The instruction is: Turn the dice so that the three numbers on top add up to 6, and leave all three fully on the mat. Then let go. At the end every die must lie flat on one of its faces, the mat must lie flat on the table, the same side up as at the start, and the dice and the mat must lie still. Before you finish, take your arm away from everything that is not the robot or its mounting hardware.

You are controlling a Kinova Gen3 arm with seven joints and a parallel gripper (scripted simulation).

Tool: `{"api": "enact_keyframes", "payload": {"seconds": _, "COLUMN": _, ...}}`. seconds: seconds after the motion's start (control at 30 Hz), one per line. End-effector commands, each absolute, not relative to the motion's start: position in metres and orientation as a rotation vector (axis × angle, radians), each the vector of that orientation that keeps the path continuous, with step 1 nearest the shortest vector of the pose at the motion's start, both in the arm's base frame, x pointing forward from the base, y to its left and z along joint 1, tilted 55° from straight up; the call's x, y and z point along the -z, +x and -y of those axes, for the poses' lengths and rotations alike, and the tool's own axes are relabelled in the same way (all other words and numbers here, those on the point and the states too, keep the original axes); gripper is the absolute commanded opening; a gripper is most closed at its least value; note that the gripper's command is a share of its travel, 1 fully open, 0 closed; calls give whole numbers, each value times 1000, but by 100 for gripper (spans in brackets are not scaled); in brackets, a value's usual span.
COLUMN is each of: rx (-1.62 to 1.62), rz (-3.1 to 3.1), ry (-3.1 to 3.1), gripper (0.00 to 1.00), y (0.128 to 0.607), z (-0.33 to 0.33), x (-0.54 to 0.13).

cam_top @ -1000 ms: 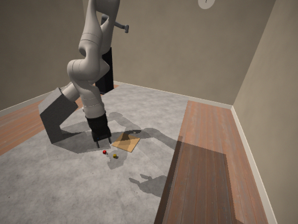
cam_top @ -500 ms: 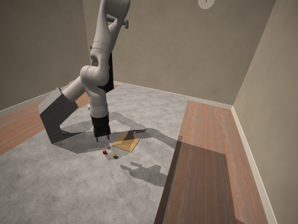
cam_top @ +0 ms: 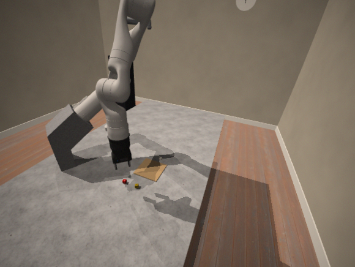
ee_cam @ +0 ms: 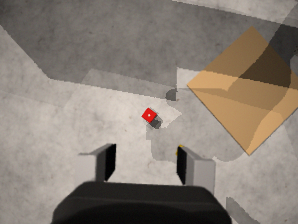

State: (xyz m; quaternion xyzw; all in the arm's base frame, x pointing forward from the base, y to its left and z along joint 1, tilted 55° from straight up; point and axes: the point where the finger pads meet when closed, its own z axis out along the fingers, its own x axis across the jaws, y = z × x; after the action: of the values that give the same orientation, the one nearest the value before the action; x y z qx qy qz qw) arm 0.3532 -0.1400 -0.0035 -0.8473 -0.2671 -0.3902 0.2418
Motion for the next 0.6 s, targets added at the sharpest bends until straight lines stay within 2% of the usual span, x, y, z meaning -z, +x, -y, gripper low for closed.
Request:
{"api": "enact_keyframes", "payload": {"seconds": 0.0, "rx": 1067, "rz": 730, "ry": -2317, "gripper": 100, "y": 354, "z": 140, "x": 4}}
{"api": "enact_keyframes", "payload": {"seconds": 0.57, "rx": 1068, "rz": 730, "ry": -2317, "gripper": 100, "y": 395, "z": 92, "x": 49}}
